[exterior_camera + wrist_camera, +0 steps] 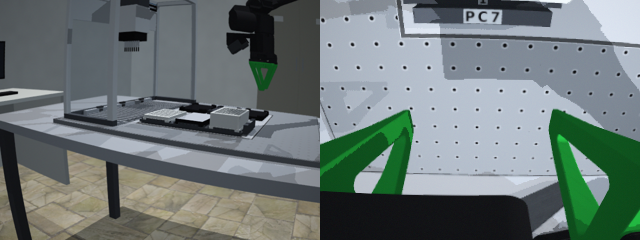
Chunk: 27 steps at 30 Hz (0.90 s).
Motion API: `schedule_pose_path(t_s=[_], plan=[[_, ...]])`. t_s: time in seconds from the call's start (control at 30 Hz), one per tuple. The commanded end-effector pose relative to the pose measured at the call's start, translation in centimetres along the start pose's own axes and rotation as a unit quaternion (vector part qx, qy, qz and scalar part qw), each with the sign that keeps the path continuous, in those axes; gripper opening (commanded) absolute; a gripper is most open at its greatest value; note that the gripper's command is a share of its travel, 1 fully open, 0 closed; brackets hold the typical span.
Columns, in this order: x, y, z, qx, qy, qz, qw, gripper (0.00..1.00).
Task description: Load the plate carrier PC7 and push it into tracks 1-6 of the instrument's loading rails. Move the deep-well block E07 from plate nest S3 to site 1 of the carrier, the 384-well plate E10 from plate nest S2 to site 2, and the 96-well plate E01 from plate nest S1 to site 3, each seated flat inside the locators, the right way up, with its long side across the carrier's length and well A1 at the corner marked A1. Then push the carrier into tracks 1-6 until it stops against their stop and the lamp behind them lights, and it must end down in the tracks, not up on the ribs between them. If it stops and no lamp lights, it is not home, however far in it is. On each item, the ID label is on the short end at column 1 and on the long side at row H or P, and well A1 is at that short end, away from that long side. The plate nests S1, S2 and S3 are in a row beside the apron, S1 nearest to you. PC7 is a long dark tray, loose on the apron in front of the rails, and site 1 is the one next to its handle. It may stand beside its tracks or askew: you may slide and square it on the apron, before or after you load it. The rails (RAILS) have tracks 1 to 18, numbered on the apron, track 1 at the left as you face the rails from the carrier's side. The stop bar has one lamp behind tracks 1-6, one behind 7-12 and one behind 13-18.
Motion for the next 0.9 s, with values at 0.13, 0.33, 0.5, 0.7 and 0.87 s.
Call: schedule_pose_path(t_s=[0.13, 0.33, 0.5, 0.7, 0.87], plan=[[-1.9, 0.4, 0.1, -0.025, 0.001, -0.003, 1.0, 0.8], [-3.5, 0.4, 0.0, -0.015, 0.001, -0.003, 1.0, 0.8], [-4.3, 0.4, 0.0, -0.015, 0.001, -0.003, 1.0, 0.8], [-5.9, 0.4, 0.0, -0.015, 0.0, -0.002, 1.0, 0.8], [-7.2, 0.4, 0.0, -0.015, 0.0, -0.002, 1.0, 0.8]])
Point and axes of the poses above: the point where the finger pads meet when closed, its own x axis back along the fingers, its own z axis across the jaws, y = z × x, the point moved 5 cm from there along x, back along the fingers, and after that the axes turned 9 degrees about -x, right-handed, at the moved point
